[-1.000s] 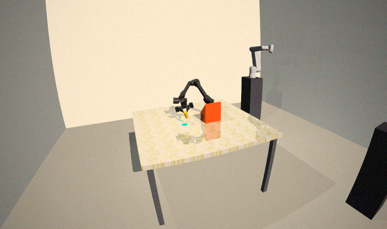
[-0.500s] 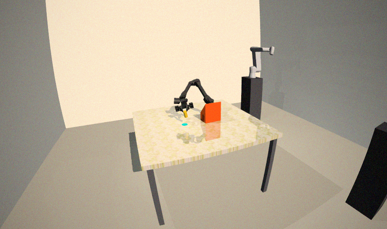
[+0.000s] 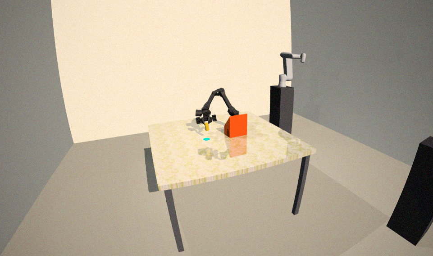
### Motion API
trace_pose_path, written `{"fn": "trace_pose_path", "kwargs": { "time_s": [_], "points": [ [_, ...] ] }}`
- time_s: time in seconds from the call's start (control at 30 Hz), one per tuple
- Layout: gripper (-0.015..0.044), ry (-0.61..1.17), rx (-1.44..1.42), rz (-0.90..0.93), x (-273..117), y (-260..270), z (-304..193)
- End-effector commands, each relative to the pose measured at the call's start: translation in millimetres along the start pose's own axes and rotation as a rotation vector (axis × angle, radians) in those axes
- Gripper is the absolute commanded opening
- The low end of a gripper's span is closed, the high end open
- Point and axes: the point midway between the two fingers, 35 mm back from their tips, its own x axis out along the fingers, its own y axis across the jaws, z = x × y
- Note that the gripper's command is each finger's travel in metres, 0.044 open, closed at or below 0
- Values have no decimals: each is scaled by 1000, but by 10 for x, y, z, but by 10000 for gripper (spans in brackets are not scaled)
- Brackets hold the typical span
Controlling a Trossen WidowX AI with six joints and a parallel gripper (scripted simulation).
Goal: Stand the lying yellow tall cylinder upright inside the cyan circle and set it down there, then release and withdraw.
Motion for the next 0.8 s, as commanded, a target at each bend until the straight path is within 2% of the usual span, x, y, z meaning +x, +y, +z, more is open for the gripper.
{"fn": "trace_pose_path", "kwargs": {
  "time_s": [0.0, 0.77],
  "points": [
    [105, -34, -26, -20, -46, 4, 25],
    [105, -145, -103, -89, -173, -7, 64]
  ]
}}
